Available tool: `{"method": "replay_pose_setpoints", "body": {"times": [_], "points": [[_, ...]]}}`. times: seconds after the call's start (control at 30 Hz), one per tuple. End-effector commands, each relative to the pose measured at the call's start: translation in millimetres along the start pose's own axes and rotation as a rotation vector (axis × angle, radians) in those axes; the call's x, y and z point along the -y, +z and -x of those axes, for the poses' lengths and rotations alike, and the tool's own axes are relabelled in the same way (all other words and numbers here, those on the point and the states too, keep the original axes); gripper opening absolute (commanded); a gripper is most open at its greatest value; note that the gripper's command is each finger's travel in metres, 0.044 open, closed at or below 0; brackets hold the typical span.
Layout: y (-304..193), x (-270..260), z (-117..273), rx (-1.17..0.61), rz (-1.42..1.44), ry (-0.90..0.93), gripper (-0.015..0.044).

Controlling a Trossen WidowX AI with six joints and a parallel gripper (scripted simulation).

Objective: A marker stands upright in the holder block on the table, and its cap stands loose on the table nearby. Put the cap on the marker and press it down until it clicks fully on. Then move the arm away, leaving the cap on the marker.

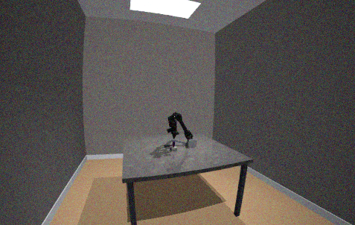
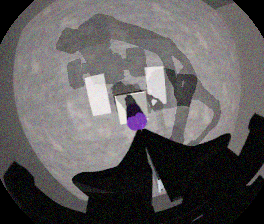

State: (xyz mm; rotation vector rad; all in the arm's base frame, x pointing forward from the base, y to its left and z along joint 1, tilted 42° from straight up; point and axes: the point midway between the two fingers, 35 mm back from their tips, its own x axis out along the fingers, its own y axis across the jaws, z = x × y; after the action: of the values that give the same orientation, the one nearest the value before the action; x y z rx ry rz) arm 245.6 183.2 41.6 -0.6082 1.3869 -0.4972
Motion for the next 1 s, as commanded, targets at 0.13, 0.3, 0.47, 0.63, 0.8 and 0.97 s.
{"method": "replay_pose_setpoints", "body": {"times": [0.13,0.3,0.47,0.63,0.8,0.97], "points": [[0.1,-0.1,-3.1,-0.001,0.007,0.001,0.0],[-0.1,-0.2,-9.9,-0.001,0.007,0.001,0.0],[-0.2,-0.2,-17.5,-0.001,0.006,0.001,0.0],[-0.3,-0.2,-25.0,0.0,0.006,0.001,0.0],[-0.4,-0.2,-32.6,0.0,0.006,0.001,0.0],[-0.4,-0.2,-40.1,0.0,0.006,0.0,0.0]]}}
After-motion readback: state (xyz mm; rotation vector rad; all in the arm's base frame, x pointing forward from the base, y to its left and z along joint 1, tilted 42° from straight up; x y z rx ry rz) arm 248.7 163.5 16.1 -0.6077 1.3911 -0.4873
